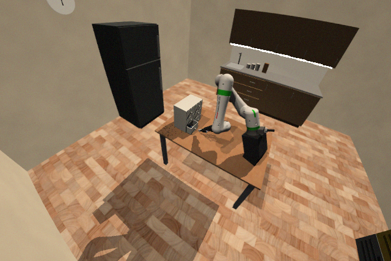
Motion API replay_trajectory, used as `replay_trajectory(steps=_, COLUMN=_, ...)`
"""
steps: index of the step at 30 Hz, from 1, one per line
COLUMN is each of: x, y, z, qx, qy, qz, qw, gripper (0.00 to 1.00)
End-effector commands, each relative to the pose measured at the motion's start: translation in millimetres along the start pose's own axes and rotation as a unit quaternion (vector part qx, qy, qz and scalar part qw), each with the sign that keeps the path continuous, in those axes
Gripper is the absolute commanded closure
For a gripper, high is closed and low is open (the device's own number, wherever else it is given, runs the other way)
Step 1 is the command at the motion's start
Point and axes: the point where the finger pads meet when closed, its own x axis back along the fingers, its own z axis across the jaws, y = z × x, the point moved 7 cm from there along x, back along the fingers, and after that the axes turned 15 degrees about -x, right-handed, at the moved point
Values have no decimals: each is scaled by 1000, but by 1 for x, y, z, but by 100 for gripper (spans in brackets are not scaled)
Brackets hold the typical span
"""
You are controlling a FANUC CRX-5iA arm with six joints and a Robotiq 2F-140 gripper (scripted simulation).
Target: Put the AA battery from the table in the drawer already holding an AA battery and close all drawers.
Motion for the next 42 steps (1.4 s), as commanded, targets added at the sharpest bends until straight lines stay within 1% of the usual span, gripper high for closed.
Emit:
replay_trajectory(steps=1, x=0, y=0, z=0, qx=0, qy=0, qz=0, qw=1000, gripper=100)
replay_trajectory(steps=24, x=-3, y=-2, z=-1, qx=0, qy=0, qz=0, qw=1000, gripper=100)
replay_trajectory(steps=42, x=-14, y=-12, z=-3, qx=0, qy=0, qz=0, qw=1000, gripper=100)
